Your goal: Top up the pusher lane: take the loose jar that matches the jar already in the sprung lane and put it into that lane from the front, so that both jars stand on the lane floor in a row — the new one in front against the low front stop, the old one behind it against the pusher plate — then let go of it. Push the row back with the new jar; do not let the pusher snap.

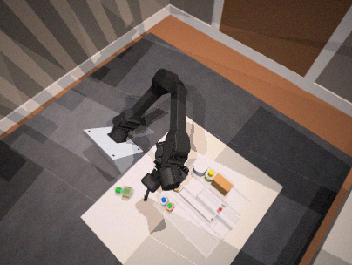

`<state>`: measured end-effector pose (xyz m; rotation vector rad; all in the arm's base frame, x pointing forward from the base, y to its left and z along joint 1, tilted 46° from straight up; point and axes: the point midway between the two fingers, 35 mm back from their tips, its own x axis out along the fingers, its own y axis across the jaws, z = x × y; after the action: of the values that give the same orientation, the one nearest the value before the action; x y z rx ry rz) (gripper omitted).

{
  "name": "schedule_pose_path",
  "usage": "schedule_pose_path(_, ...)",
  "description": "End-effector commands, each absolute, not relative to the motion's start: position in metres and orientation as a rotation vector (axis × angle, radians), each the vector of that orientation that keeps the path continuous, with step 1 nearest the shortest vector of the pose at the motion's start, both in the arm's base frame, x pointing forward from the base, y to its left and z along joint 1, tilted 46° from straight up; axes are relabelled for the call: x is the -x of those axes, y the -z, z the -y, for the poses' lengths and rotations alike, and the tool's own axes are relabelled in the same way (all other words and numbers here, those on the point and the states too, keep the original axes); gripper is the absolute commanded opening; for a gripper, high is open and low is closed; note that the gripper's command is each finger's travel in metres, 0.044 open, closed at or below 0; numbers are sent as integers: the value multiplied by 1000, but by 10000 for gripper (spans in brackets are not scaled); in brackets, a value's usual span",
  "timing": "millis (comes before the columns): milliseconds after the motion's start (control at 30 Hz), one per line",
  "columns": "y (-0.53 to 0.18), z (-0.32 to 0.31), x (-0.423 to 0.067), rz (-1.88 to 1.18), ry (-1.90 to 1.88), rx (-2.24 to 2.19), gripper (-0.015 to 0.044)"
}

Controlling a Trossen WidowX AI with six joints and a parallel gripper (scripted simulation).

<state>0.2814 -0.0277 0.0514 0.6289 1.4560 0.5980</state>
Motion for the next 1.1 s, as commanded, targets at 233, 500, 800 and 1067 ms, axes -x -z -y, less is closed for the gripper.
schedule_pose_path(233, -47, 11, -290, -1450, -600, -638, 0)
schedule_pose_path(500, -38, 2, -290, -1450, -601, -639, 0)
schedule_pose_path(800, -38, 2, -294, -1449, -601, -639, 0)
schedule_pose_path(1067, -38, 2, -298, -1449, -601, -639, 0)
